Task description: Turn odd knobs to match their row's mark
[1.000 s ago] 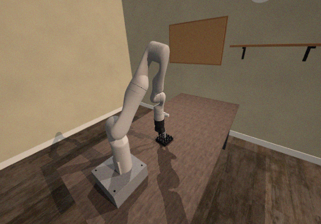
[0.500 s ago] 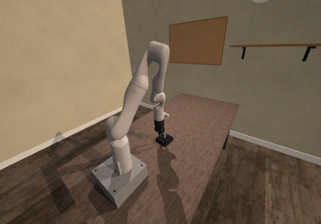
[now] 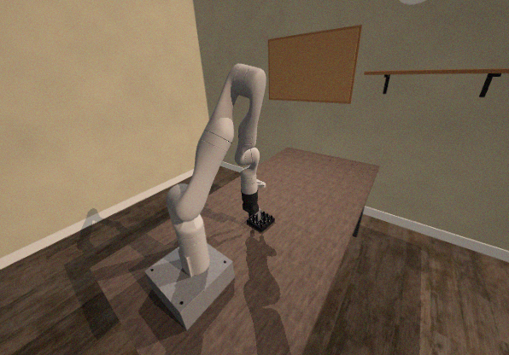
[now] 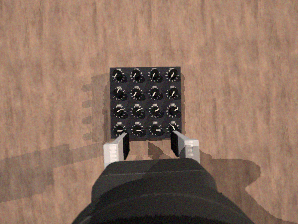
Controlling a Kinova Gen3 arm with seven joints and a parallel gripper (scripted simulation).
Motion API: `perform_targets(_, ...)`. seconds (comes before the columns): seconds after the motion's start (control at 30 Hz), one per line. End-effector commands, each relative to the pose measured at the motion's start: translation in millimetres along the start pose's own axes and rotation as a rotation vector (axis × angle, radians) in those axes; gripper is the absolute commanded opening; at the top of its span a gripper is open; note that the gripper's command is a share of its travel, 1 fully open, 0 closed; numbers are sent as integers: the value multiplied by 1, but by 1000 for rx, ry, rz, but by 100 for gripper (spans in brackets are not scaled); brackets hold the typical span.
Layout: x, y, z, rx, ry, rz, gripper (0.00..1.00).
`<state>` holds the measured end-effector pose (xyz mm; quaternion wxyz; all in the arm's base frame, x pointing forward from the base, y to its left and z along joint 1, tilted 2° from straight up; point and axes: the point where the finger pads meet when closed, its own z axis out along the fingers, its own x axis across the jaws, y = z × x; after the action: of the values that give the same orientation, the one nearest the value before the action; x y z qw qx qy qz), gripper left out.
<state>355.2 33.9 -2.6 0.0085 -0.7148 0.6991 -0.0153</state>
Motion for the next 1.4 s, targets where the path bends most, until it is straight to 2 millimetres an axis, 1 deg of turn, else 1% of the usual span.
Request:
perform_targets(0.0,-2,5,-1,1,2,-8,100)
perform_targets(0.33,-2,23,-1,1,2,-8,100)
perform_targets(0.53,-2,29,-1,1,2,-8,100)
perform_targets(1.37,-2,32,-1,1,2,-8,100)
